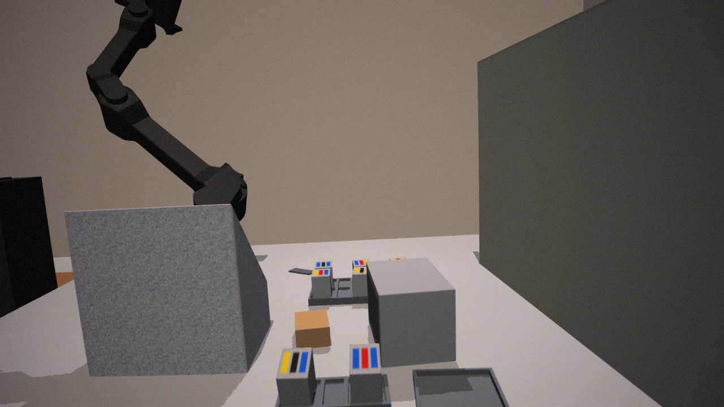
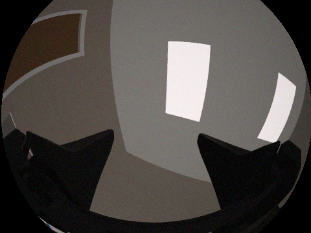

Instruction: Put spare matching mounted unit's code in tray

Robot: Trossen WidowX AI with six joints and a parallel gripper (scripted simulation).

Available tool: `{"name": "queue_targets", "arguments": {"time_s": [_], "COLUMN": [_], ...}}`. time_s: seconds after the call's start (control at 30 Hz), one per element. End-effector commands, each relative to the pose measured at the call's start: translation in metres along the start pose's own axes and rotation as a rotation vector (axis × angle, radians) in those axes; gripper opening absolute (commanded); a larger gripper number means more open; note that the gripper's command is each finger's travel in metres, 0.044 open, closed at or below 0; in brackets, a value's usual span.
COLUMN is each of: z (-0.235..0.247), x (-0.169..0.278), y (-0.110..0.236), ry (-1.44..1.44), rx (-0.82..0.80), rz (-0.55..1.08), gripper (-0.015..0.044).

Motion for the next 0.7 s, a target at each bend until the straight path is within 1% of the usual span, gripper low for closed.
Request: {"name": "queue_targets", "arguments": {"time_s": [0.0, 0.03, 0.2, 0.27, 0.43, 0.53, 0.67], "z": [0.0, 0.0, 0.002, 0.017, 0.097, 0.14, 0.211], "x": [0.0, 0.0, -0.001, -0.007, -0.026, -0.029, -0.023], "y": [0.0, 0.0, 0.0, -0.003, -0.018, -0.026, -0.039], "ry": [0.0, 0.0, 0.001, 0.011, 0.144, 0.219, 0.343], "rx": [0.0, 0.0, -0.004, -0.032, -0.161, -0.231, -0.354], "rz": [0.0, 0.0, -0.004, -0.038, -0.089, -0.098, -0.103], "gripper": [0.0426, 0.044, 0.044, 0.044, 0.044, 0.044, 0.044]}}
Point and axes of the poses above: the point midway between the two fingers, 35 mm back from their tips, its own y axis back along the fingers, its own z axis across the jaws, x = y × z, the point moved 1 cm from there along y, back along the fingers, and after that the axes turned 11 degrees about -y, right-handed, at the moved point
